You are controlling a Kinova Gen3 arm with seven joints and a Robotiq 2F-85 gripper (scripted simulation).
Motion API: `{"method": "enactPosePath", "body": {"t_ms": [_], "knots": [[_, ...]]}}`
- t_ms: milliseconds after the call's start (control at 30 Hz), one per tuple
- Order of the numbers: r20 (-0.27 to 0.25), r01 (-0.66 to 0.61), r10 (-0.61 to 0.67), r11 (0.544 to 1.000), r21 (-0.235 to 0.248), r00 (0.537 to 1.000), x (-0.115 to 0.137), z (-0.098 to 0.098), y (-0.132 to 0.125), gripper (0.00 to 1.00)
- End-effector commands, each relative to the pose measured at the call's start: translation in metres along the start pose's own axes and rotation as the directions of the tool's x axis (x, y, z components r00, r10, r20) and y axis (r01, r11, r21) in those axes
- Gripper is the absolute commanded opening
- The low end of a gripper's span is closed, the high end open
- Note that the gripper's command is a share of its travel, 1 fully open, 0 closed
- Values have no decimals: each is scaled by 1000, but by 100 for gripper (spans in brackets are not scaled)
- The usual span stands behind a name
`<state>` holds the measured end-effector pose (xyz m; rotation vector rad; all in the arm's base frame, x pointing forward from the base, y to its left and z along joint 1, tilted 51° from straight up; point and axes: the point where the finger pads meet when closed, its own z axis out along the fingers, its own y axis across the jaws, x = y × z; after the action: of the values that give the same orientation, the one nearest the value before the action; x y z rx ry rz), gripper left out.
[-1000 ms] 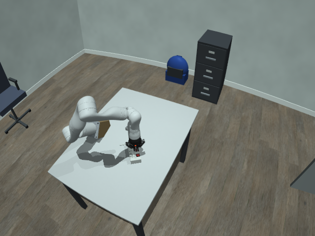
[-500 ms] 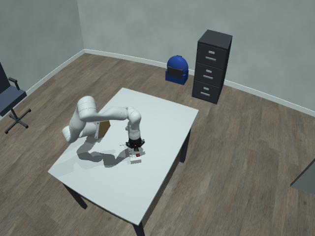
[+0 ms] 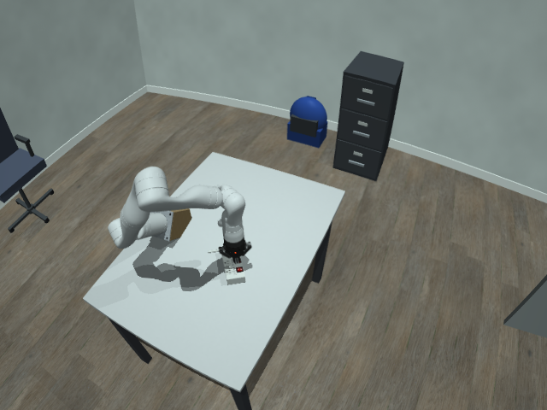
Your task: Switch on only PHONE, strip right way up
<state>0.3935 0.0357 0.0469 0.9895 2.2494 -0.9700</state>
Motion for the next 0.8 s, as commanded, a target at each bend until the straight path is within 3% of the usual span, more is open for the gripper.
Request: {"method": "enactPosePath", "body": {"t_ms": [0,767], "knots": [[-1,-6,6,1000,-3,1000,1,3,1,0],[-1,-6,6,1000,-3,1000,1,26,1,0]]}}
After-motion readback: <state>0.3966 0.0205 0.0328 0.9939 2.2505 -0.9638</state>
